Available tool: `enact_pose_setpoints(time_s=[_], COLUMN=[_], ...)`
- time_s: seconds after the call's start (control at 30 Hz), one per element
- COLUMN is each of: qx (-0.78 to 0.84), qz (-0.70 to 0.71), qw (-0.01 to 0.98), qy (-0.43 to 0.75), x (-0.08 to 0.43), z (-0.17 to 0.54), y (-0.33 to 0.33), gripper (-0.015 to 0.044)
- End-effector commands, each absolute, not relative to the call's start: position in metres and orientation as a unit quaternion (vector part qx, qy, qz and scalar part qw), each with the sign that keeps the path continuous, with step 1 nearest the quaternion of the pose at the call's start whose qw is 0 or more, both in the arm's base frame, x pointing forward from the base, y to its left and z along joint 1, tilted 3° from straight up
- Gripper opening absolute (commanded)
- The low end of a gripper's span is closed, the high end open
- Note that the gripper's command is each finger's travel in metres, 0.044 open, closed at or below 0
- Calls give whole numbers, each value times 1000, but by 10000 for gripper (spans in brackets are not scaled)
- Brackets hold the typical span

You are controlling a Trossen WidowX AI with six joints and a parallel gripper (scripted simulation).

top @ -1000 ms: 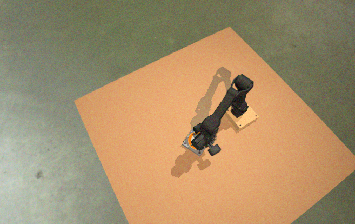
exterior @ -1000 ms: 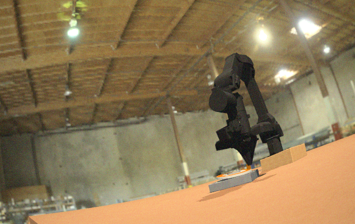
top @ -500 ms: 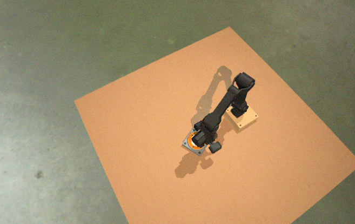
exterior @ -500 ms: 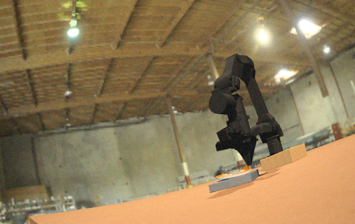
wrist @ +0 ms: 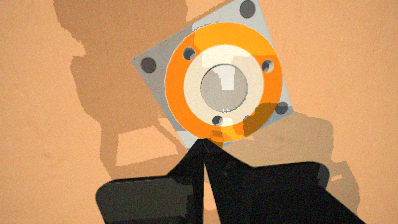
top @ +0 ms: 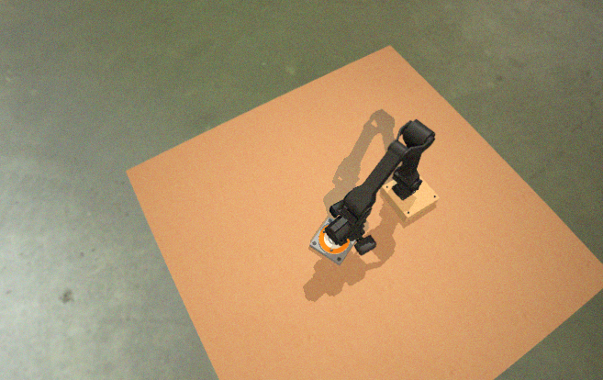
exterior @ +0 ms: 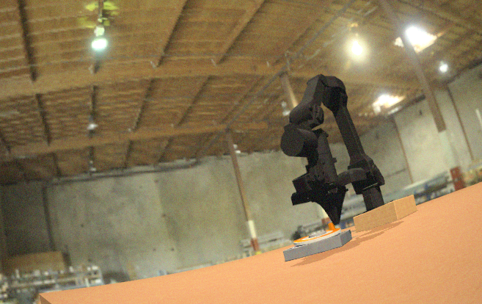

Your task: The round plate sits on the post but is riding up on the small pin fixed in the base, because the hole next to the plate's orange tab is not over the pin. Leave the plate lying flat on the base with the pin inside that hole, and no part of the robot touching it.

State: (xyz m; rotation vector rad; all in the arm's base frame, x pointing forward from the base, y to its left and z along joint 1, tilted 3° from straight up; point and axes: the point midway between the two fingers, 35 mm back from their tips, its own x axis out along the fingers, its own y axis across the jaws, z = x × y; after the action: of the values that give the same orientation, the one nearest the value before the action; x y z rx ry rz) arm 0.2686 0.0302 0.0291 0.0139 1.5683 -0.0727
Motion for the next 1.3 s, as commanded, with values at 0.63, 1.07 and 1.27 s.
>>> enact_pose_setpoints(time_s=[0.63,1.07,1.27], qx=[2,2,2], qz=[-35,-35,-35], qw=[705,705,705], qy=[708,708,708], x=[261,261,263], z=[31,31,36], y=[8,0,-1], gripper=[0,0,0])
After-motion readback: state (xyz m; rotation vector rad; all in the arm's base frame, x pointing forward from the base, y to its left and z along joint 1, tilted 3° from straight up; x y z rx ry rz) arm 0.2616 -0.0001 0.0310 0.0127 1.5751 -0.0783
